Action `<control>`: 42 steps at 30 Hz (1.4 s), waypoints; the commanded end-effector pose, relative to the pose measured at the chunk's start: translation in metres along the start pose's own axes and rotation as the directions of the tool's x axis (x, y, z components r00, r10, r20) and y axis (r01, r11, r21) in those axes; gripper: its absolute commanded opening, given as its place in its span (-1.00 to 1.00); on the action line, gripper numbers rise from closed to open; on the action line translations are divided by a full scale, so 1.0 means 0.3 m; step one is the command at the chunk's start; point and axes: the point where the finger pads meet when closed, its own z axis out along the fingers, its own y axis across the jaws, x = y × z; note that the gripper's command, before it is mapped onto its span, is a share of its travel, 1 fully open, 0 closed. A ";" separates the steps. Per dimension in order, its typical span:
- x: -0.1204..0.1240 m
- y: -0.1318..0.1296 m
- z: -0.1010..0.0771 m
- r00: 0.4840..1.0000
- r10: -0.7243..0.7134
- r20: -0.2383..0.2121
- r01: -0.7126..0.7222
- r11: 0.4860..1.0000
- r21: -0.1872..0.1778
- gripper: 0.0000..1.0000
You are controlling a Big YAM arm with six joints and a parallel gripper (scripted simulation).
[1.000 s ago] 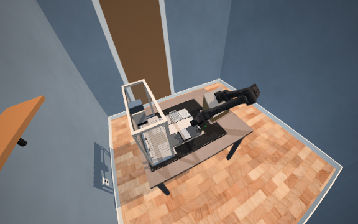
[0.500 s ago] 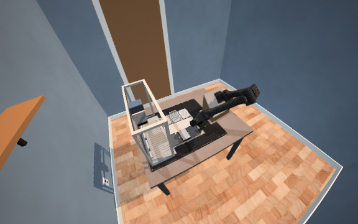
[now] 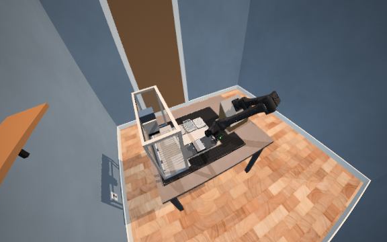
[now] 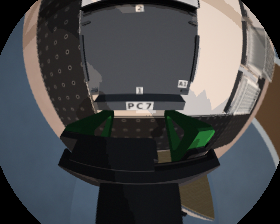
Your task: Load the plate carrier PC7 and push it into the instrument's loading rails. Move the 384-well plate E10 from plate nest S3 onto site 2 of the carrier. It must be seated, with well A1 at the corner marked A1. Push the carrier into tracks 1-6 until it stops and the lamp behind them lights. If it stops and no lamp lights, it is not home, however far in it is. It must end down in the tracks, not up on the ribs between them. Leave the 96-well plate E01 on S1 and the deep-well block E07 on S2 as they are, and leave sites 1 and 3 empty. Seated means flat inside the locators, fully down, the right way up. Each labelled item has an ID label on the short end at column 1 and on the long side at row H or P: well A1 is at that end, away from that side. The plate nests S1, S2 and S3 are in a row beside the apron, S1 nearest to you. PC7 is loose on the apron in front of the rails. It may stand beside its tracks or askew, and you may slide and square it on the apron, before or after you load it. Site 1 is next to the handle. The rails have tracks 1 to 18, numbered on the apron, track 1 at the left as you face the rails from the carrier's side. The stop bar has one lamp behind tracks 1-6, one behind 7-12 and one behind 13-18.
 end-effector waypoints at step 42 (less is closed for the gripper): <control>-0.149 -0.002 -0.043 0.999 0.002 0.048 -0.001 1.000 -0.006 0.60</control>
